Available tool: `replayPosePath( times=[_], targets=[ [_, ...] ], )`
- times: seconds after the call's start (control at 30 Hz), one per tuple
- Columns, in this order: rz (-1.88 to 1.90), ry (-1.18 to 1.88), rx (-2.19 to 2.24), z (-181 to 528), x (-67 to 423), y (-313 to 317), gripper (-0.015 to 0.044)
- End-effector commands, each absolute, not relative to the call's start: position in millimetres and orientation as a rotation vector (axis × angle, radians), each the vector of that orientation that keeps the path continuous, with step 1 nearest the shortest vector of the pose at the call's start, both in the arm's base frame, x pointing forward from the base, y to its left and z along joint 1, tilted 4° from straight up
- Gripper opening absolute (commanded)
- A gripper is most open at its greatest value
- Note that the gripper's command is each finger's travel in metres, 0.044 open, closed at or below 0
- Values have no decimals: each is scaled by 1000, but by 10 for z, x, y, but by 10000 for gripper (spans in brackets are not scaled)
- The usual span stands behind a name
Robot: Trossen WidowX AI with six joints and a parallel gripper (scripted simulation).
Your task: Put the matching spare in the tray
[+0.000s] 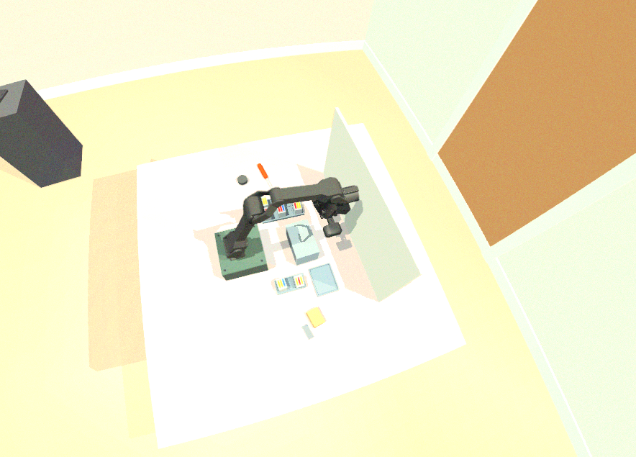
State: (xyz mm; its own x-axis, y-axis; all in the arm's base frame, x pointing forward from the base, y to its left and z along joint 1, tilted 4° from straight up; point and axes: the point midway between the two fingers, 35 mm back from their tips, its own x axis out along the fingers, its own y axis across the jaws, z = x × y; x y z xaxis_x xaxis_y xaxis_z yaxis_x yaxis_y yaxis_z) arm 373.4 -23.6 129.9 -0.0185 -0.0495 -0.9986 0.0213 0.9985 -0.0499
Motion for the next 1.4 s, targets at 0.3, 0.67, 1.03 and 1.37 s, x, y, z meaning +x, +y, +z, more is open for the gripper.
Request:
replayPosePath(
  times=[0.3,0.67,1.03,1.37],
  targets=[
    [-12,1591,-74,1281,3717,-121,440],
    [665,1497,-702,907,2968,1503,440],
    [1186,1282,-1185,598,1905,2244,440],
    [1186,1282,-1185,527,1897,2247,387]
  ],
)
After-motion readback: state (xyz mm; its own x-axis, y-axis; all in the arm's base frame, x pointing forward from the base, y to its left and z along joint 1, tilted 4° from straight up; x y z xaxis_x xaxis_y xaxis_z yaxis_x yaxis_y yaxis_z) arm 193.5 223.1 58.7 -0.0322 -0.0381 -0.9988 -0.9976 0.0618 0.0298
